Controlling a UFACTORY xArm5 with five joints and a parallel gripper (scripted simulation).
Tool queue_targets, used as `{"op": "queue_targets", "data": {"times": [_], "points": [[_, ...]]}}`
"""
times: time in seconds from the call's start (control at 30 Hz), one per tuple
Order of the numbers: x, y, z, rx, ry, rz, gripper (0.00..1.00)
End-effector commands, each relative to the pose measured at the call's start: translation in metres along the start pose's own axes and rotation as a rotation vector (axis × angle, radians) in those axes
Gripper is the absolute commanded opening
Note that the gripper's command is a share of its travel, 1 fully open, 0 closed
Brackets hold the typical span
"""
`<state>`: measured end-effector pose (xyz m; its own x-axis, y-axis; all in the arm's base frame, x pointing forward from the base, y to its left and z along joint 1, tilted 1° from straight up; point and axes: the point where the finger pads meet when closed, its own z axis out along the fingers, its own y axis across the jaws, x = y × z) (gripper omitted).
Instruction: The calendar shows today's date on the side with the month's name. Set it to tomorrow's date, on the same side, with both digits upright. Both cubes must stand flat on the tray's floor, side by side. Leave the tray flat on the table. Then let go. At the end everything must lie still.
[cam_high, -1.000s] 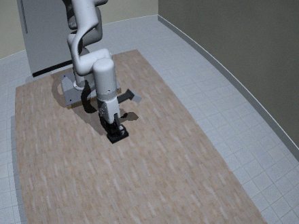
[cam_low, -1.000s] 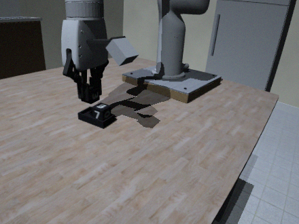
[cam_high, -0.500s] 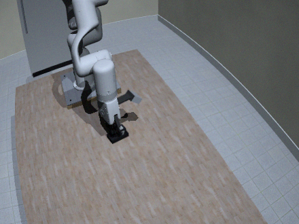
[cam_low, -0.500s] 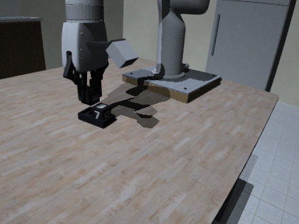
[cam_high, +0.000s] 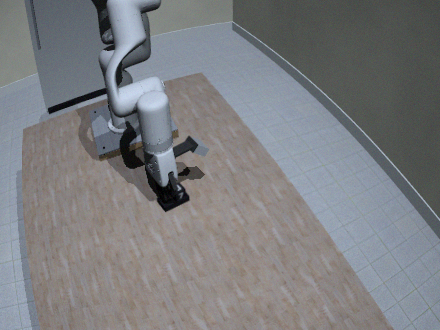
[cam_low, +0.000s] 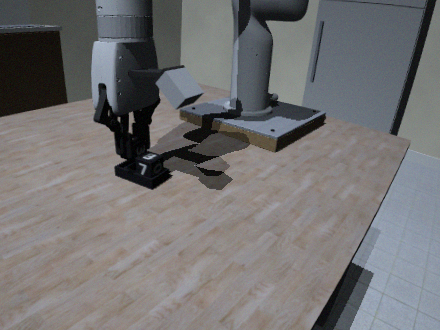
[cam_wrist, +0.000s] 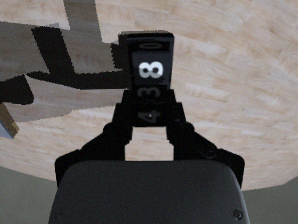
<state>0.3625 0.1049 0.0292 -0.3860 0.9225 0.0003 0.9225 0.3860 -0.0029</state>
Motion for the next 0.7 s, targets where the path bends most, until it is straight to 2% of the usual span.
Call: {"op": "queue_targets", "data": {"times": [0.0, 0.67], "points": [[-0.0002, 0.0013, 0.002, -0.003, 0.0, 0.0, 0.29], [-0.0004, 0.0013, 0.0086, -0.003, 0.0, 0.0, 0.29]]}}
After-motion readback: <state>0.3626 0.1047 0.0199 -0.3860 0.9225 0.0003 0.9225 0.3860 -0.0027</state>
